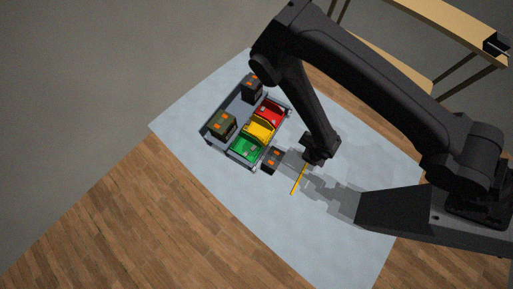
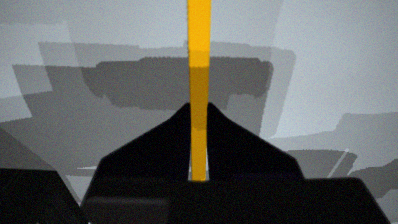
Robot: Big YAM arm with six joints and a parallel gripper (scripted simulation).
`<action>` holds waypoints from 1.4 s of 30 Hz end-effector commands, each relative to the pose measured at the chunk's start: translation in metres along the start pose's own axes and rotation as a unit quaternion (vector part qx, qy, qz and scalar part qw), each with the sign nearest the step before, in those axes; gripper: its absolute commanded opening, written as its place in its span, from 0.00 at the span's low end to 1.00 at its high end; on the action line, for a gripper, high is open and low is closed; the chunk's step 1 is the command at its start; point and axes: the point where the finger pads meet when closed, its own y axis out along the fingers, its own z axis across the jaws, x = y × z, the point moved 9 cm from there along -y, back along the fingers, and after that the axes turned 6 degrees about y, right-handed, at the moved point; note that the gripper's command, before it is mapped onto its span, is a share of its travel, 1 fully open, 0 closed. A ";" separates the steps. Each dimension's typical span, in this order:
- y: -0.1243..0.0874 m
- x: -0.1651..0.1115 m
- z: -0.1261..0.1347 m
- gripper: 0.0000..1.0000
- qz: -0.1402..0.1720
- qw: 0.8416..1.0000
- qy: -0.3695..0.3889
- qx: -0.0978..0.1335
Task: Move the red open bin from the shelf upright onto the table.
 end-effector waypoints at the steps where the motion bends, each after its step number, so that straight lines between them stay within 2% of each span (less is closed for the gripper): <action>1: 0.001 -0.002 -0.004 0.00 0.000 1.000 0.003 -0.004; 39: 0.002 -0.002 -0.003 0.00 0.000 1.000 0.003 -0.002; 40: 0.002 -0.002 -0.003 0.43 0.000 1.000 0.003 -0.002; 42: 0.002 -0.002 -0.003 0.43 0.000 1.000 0.003 -0.002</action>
